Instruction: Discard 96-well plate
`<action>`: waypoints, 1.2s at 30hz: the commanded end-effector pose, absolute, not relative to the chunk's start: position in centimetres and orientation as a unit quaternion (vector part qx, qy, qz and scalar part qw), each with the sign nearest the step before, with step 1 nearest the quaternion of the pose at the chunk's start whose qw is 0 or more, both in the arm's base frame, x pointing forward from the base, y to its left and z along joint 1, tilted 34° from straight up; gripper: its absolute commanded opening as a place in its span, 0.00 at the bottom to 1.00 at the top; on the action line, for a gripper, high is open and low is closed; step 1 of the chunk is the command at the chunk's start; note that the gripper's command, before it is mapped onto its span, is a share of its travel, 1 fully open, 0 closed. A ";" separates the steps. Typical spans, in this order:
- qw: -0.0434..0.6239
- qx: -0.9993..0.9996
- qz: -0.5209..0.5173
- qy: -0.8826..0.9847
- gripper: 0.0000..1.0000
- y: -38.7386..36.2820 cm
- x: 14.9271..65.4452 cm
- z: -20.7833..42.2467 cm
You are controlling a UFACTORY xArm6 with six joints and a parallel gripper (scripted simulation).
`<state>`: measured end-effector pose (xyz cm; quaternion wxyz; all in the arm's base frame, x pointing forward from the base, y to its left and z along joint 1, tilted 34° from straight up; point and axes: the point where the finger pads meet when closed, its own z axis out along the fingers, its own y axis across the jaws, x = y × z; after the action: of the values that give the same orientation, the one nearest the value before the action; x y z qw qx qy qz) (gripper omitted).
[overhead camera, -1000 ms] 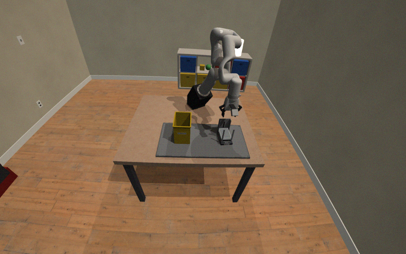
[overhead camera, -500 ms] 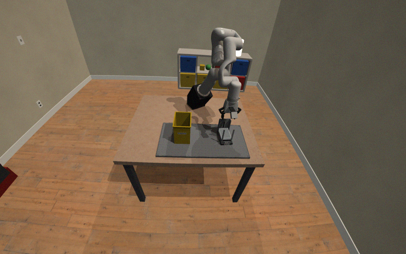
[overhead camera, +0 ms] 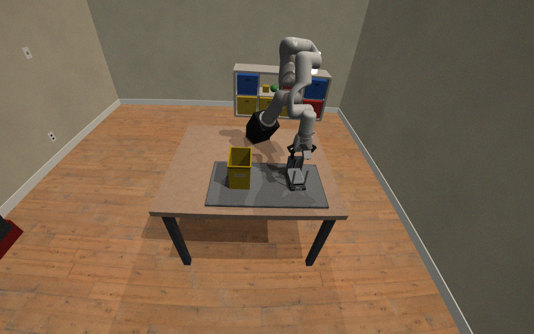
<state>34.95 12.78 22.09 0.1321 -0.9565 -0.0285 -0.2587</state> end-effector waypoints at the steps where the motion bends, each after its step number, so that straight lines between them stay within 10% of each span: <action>1: 0.133 -0.956 -0.260 -0.029 1.00 12.9 35.3 21.8; 36: 0.133 -0.956 -0.260 -0.029 1.00 14.3 37.8 17.5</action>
<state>37.55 14.20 17.66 0.1316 -0.9565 -0.0284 -0.2586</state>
